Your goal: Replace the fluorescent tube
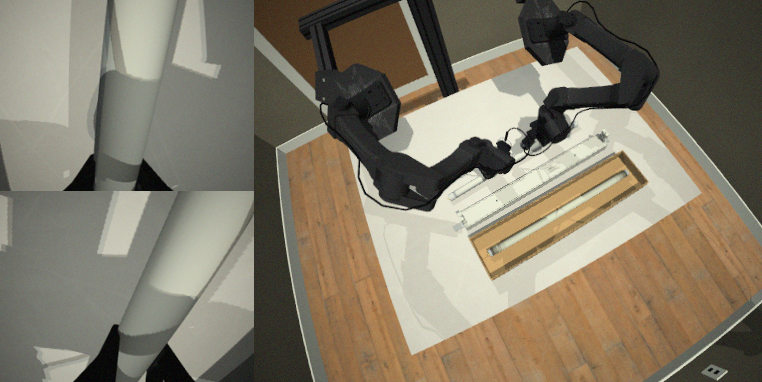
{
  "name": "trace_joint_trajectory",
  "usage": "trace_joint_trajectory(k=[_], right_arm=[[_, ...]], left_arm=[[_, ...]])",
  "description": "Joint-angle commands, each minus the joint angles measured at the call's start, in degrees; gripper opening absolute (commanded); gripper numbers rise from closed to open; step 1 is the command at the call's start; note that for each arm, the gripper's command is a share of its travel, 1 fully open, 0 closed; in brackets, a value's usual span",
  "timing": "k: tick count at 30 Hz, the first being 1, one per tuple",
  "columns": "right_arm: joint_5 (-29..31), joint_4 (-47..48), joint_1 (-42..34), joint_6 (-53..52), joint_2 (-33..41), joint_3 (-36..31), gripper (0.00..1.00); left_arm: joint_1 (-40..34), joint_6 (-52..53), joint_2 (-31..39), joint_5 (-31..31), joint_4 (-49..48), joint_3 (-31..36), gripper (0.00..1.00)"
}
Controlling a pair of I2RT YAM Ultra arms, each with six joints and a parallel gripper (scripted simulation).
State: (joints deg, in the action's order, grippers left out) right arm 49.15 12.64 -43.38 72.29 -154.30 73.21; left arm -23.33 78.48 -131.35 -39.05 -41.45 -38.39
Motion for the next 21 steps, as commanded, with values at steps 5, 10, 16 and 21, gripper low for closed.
trace_joint_trajectory(k=[5,10,16,21], right_arm=[[0.2,-2.2,-2.0,-1.0,2.1,-0.7,0.11],[-0.1,-2.4,-2.2,-1.2,2.2,-0.8,0.11],[0.7,-2.9,-2.5,-1.5,2.3,0.2,0.11],[0.8,-3.5,-2.9,-2.1,3.2,-2.0,0.11]], left_arm=[[-1.8,-1.2,1.9,-0.2,1.2,1.6,0.11],[-2.1,-1.3,2.5,0.4,1.4,1.9,0.11],[-2.5,-1.7,2.9,-0.4,1.7,2.2,0.11],[-2.9,-2.2,3.5,-0.8,2.4,2.7,0.11]])
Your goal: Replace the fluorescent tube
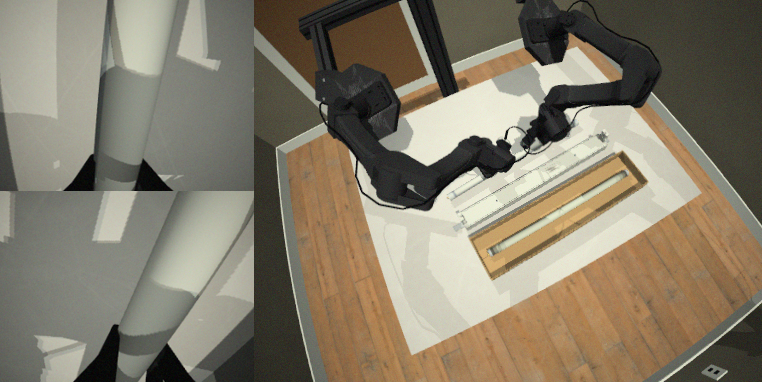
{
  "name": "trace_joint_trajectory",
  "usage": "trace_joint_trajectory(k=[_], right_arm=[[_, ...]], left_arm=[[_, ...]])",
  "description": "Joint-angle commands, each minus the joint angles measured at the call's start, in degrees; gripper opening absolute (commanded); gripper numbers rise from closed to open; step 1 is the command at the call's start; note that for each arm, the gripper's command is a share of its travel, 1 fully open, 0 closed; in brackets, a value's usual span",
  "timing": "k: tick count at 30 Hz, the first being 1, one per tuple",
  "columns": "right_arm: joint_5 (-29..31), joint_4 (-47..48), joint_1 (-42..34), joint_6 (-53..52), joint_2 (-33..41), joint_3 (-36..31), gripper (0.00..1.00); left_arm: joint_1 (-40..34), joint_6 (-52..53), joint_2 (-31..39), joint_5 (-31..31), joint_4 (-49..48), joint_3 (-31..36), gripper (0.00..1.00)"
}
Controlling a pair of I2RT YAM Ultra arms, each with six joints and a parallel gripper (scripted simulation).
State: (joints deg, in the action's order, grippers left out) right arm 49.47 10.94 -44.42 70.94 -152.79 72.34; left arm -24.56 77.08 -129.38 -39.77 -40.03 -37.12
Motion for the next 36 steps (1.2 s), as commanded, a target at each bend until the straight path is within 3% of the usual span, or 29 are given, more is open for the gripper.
trace_joint_trajectory(k=[1,36], right_arm=[[0.4,-2.0,-2.0,-0.9,1.7,-1.0,0.11],[0.9,-12.5,-7.7,-9.2,8.3,-4.3,0.11]], left_arm=[[-1.8,-0.9,1.6,-0.4,1.1,1.4,0.11],[-8.8,-9.2,12.0,-3.9,12.2,5.9,0.11]])
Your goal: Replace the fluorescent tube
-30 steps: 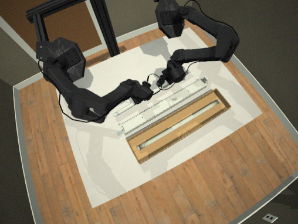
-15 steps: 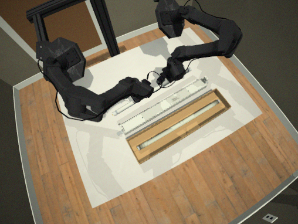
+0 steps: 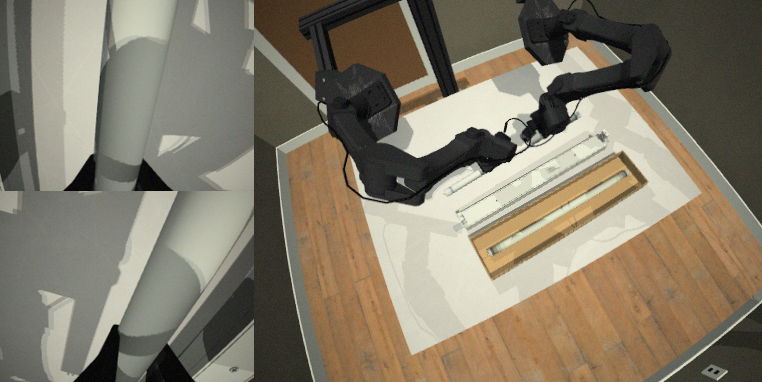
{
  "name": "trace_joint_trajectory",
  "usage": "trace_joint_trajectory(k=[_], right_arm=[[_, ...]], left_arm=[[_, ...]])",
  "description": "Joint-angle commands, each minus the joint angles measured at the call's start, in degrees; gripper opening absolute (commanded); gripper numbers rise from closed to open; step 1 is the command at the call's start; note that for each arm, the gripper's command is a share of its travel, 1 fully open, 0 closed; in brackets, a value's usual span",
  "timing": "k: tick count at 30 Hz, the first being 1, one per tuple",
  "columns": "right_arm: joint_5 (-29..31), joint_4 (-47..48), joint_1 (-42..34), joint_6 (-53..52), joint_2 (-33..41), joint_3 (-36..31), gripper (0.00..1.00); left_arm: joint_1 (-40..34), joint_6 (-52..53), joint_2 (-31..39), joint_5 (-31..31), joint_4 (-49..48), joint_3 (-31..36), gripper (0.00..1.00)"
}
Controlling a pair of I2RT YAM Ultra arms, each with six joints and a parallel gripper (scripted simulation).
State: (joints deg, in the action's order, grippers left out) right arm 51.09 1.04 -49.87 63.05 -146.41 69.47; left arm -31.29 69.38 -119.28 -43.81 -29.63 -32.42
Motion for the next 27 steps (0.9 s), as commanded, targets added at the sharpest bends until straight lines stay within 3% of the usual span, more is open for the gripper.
trace_joint_trajectory(k=[1,24,27], right_arm=[[-0.3,-3.1,-2.4,-1.6,2.2,-1.0,0.11],[-0.2,-9.9,-5.9,-6.7,5.6,-1.5,0.11],[-0.2,-10.1,-6.3,-7.0,5.9,-0.4,0.11]], left_arm=[[-2.3,-1.9,2.2,0.0,2.4,1.3,0.11],[-6.9,-7.7,8.4,-1.6,10.9,3.1,0.11],[-7.5,-8.1,9.2,-1.7,11.4,0.7,0.11]])
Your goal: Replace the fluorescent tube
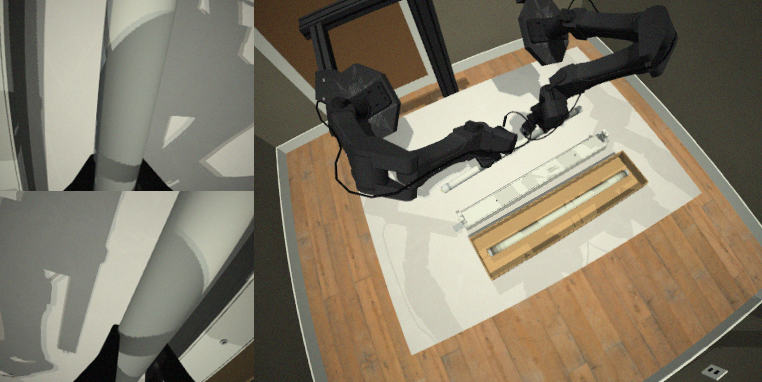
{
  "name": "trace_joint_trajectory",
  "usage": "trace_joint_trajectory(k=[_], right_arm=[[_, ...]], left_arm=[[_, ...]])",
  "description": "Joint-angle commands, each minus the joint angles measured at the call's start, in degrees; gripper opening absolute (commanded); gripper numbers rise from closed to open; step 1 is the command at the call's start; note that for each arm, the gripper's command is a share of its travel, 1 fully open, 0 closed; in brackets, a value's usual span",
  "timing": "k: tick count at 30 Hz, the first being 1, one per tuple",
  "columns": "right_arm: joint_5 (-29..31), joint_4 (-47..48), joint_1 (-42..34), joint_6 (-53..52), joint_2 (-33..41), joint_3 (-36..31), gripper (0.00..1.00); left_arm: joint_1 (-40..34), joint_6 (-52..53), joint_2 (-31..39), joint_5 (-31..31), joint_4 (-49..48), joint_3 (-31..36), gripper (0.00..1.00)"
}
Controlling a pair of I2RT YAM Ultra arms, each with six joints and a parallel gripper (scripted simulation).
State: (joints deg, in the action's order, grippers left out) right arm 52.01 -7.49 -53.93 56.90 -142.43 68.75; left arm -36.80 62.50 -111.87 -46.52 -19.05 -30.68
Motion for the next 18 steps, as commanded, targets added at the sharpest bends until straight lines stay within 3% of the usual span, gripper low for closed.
trace_joint_trajectory(k=[1,18], right_arm=[[-1.2,-1.7,-2.3,-1.0,2.0,0.3,0.11],[-1.5,-1.0,-2.0,0.4,1.3,2.8,0.11]], left_arm=[[-2.1,-1.4,2.0,1.0,1.1,-1.3,0.11],[-1.3,-0.1,2.5,1.7,2.2,-2.4,0.11]])
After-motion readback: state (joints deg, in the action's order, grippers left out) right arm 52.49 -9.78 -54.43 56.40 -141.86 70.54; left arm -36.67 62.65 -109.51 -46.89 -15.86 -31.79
